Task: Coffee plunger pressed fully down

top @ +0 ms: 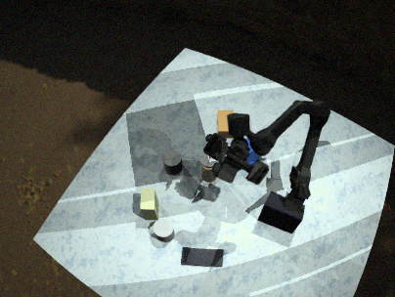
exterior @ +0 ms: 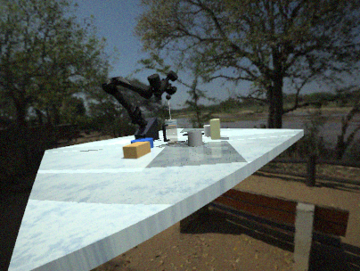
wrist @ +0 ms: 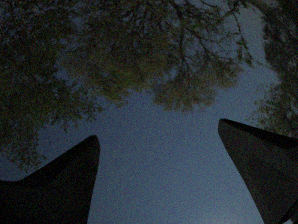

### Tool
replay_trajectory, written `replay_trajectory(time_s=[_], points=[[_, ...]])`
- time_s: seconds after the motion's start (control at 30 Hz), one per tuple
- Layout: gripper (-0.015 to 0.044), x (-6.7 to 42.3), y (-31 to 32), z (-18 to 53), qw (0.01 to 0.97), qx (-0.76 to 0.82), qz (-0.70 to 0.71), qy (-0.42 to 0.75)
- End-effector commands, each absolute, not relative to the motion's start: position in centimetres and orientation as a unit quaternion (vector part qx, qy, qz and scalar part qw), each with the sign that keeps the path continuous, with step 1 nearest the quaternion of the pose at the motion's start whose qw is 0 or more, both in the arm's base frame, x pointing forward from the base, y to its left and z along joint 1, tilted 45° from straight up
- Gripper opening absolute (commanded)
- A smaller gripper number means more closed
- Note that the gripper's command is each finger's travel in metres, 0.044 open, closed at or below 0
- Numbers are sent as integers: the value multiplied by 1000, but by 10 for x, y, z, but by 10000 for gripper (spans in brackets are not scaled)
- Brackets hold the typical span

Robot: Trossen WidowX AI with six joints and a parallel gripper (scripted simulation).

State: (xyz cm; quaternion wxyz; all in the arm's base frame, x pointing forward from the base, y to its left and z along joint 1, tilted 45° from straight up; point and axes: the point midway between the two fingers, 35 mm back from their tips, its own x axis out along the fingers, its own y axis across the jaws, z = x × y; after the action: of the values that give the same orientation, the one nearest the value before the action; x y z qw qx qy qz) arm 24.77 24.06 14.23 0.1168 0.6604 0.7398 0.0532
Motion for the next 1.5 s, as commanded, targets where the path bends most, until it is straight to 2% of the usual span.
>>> replay_trajectory(time_s=[0.0,0.13,0.33,0.5,0.67,0.9,1.37,1.47], points=[[426,249,241,142,124,663,55,736],[440,271,250,132,230,693,74,679],[440,318,245,109,545,646,74,529],[440,338,216,103,777,468,26,421],[440,342,176,117,917,203,-43,340],[440,326,151,148,945,-83,-92,303],[440,316,111,198,890,-330,-205,240],[440,316,107,197,887,-337,-209,238]])
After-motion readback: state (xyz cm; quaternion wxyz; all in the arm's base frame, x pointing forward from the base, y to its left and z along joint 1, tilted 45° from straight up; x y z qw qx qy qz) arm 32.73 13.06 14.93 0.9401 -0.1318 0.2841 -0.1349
